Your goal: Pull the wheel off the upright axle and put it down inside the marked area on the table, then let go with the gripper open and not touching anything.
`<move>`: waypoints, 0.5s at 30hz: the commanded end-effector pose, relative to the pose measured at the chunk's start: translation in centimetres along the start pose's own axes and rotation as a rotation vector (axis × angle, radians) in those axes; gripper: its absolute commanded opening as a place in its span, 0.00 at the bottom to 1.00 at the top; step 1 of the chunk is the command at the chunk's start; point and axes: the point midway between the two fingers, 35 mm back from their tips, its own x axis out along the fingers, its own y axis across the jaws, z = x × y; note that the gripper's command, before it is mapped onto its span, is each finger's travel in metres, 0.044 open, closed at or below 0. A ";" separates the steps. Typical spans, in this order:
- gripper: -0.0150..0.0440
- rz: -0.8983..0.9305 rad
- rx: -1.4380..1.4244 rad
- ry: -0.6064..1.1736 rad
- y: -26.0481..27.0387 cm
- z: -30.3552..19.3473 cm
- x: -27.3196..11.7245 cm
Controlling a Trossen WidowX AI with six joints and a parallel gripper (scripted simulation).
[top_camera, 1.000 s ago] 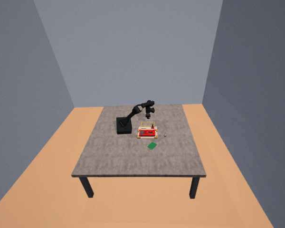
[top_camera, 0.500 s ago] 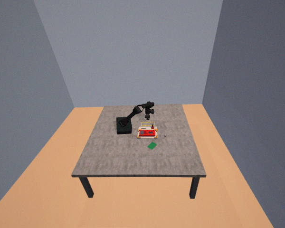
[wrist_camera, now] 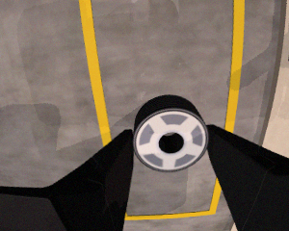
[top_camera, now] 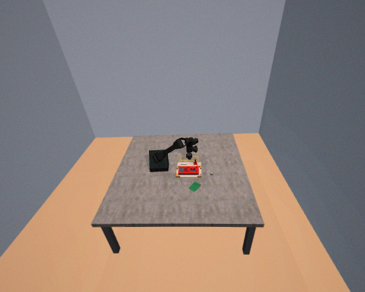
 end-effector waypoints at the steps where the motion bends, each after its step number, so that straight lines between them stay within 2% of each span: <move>1: 0.25 -0.007 -0.011 -0.007 0.0 -0.2 0.6; 12: 0.74 -0.001 -0.001 0.000 0.0 0.0 0.0; 15: 0.76 0.000 -0.005 -0.002 0.1 0.0 -2.1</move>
